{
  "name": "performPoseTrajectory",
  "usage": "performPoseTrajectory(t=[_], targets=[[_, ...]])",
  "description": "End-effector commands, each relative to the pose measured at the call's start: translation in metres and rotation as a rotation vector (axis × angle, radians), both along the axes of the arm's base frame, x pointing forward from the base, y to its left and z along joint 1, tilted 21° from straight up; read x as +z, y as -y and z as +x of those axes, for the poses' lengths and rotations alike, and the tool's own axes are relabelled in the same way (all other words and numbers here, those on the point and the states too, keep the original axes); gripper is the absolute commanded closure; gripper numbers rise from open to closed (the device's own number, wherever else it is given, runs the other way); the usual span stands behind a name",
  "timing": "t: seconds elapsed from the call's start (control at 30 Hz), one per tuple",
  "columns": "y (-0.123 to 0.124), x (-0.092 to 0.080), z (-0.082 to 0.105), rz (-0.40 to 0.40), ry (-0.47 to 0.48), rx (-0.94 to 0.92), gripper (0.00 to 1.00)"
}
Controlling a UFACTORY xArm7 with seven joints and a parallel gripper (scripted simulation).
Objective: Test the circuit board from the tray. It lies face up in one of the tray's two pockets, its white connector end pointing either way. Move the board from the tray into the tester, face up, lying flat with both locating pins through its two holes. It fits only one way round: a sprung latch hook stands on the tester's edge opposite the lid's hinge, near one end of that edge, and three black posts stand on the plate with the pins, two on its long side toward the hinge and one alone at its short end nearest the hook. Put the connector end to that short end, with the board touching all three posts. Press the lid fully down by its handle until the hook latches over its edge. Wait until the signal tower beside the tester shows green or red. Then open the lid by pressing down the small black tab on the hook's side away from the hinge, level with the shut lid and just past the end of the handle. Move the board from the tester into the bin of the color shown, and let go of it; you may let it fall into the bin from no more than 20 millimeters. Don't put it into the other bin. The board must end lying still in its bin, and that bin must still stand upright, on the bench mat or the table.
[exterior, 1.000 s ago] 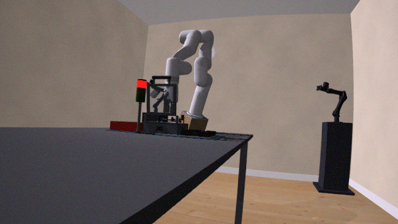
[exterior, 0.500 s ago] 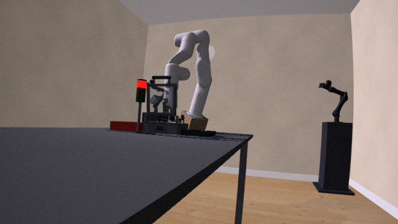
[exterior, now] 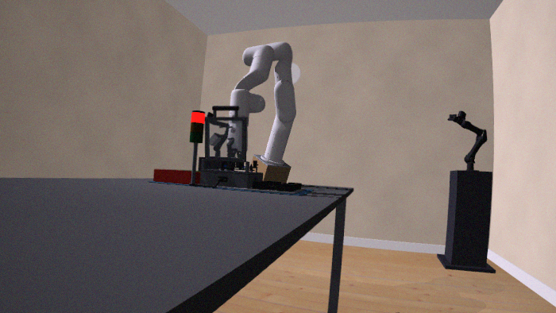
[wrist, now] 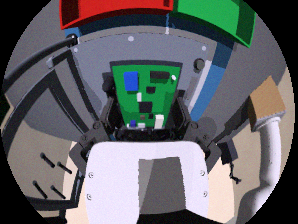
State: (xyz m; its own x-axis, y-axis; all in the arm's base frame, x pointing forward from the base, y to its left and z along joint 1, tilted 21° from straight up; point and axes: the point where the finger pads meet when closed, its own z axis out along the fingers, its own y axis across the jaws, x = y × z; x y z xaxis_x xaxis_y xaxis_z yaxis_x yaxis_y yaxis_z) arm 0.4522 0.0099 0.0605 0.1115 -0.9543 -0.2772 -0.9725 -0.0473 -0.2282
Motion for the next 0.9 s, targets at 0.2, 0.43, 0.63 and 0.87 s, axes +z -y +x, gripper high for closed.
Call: performPoseTrajectory(t=[0.2, 0.43, 0.63, 0.87], targets=[[0.0007, 0.0008, 0.0011, -0.001, 0.003, -0.001, 0.11], [0.0007, 0.0008, 0.0011, -0.001, 0.003, -0.001, 0.11], [0.0007, 0.0008, 0.0011, -0.001, 0.003, -0.001, 0.15], [0.0007, 0.0008, 0.0011, -0.001, 0.003, -0.001, 0.15]])
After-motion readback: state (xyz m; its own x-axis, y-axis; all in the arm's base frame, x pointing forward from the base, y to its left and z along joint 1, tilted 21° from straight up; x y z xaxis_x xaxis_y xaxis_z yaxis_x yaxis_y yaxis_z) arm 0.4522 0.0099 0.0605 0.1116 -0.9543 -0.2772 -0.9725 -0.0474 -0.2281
